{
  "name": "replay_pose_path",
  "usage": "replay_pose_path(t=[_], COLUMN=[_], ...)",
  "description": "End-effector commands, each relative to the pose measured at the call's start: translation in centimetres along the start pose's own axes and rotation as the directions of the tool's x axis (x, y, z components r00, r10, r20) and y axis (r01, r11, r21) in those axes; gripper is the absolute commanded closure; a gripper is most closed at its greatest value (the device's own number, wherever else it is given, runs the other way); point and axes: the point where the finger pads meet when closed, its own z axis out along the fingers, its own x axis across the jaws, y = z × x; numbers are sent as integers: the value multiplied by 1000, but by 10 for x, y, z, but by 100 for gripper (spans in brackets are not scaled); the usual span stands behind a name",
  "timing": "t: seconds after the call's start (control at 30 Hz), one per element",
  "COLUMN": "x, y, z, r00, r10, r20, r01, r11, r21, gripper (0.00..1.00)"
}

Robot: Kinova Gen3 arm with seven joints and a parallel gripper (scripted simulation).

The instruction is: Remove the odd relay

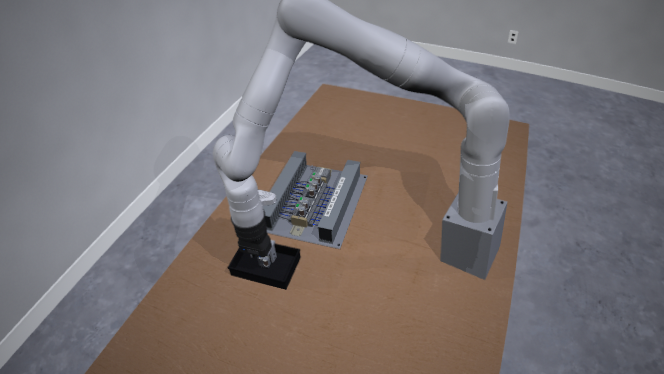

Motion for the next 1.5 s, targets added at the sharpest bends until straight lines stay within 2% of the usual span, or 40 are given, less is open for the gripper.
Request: replay_pose_path(t=[0.0, 1.47], x=[-1, -1], y=[0, 0], z=[-3, -15], r00=[1000, 1000], r10=[0, 0], r20=[2, 2], r01=[0, 0], r11=[1000, 1000], r21=[-1, -1], gripper=[2, 2])
